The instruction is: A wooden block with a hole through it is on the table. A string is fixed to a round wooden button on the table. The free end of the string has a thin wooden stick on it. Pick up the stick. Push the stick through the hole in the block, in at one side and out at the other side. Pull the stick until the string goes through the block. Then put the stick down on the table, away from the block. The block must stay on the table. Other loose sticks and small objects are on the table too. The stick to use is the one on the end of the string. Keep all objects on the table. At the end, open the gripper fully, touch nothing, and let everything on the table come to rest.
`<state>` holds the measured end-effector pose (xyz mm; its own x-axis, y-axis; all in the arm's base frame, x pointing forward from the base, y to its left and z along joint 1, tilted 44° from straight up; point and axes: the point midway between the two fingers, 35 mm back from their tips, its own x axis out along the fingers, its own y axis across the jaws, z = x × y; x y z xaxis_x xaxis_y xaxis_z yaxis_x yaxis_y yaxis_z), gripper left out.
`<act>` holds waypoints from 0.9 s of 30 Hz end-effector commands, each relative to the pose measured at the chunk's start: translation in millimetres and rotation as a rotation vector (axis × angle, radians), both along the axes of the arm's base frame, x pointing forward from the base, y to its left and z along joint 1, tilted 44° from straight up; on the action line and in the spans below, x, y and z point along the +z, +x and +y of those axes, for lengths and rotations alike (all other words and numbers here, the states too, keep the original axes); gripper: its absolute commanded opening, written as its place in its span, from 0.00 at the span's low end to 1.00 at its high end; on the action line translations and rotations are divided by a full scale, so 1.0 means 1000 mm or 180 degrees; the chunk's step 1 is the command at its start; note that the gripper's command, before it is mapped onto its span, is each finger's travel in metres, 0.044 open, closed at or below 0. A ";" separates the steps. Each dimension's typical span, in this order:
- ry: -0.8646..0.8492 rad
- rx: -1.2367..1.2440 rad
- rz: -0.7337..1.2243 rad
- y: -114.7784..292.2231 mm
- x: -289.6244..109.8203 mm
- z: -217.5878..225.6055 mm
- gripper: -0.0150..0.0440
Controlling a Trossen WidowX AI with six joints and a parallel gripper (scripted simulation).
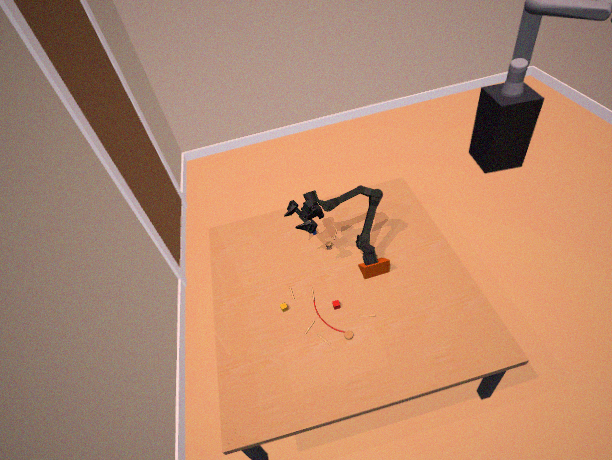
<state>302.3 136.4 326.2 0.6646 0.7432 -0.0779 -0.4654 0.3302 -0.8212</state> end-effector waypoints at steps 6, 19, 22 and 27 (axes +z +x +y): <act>-0.0159 -0.0075 0.0452 0.020 -0.035 0.015 1.00; -0.2206 -0.0334 0.2353 0.024 -0.252 0.074 1.00; -0.2922 -0.0341 0.2600 0.006 -0.296 0.074 1.00; -0.4369 -0.0268 0.2782 -0.033 -0.357 0.063 1.00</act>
<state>289.3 206.1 -1.6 0.1545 -0.0386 -0.9872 -0.9607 -0.2389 -0.1410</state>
